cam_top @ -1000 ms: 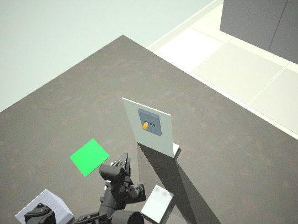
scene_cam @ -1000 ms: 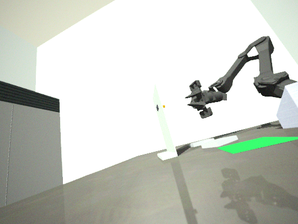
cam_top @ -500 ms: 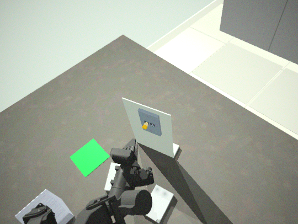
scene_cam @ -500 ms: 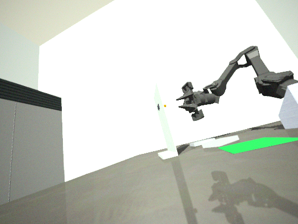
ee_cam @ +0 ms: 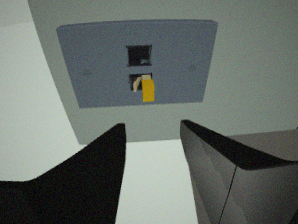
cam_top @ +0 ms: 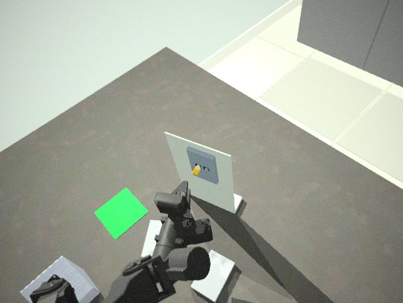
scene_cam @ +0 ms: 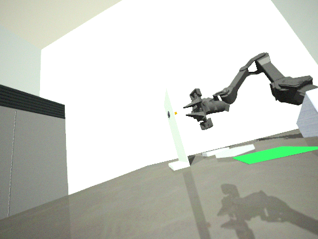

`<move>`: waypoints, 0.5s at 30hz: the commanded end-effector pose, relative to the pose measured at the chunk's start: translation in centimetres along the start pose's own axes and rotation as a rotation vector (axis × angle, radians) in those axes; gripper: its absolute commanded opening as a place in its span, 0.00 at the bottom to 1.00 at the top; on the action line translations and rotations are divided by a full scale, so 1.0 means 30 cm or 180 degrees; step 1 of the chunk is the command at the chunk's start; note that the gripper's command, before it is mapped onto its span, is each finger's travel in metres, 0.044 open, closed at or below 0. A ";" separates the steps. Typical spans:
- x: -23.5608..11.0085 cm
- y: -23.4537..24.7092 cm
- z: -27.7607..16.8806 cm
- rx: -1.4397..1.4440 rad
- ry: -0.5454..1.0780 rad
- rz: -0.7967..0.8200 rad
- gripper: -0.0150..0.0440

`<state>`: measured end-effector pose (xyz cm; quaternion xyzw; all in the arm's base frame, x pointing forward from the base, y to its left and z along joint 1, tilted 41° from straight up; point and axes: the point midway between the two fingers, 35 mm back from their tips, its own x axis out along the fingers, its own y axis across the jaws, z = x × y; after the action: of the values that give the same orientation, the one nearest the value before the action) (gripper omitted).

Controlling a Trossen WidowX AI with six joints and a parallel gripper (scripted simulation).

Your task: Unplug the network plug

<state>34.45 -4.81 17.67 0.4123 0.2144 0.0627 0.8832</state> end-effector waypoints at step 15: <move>0.078 0.008 0.032 -0.0003 -0.0023 0.0012 0.52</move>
<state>36.45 -4.67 17.40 0.4122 0.2140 0.0628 0.8834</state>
